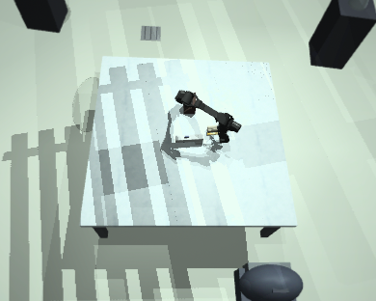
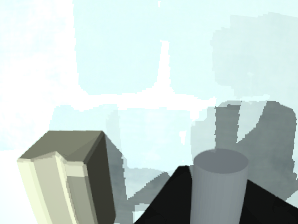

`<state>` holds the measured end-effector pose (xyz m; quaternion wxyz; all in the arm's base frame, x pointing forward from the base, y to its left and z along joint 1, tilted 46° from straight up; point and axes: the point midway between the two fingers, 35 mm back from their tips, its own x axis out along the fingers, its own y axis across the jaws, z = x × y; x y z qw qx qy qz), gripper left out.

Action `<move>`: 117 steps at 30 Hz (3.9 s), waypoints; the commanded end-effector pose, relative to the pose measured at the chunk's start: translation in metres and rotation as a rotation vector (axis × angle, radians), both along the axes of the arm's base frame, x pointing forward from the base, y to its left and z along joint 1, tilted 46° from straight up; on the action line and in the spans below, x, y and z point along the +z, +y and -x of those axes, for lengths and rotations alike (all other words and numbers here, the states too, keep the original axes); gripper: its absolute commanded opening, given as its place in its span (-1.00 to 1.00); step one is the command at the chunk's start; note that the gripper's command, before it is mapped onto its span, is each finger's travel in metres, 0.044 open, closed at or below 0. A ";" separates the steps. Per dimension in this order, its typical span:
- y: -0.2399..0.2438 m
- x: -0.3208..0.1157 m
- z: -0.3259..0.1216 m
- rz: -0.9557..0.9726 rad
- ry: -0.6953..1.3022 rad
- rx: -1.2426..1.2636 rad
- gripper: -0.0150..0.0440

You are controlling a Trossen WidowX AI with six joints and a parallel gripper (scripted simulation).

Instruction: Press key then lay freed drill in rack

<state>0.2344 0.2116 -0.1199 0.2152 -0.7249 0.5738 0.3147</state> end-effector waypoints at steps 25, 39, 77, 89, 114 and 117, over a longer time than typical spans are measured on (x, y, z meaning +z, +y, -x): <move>-0.001 -0.004 0.036 -0.007 -0.003 -0.005 -0.49; -0.004 -0.005 0.061 -0.007 -0.001 -0.005 -0.49; -0.031 -0.031 0.065 -0.006 -0.001 -0.005 -0.49; -0.037 -0.038 0.064 -0.006 -0.001 -0.005 -0.49; -0.045 -0.042 0.066 -0.006 -0.002 -0.005 -0.49; -0.046 -0.042 0.065 -0.006 -0.002 -0.005 -0.49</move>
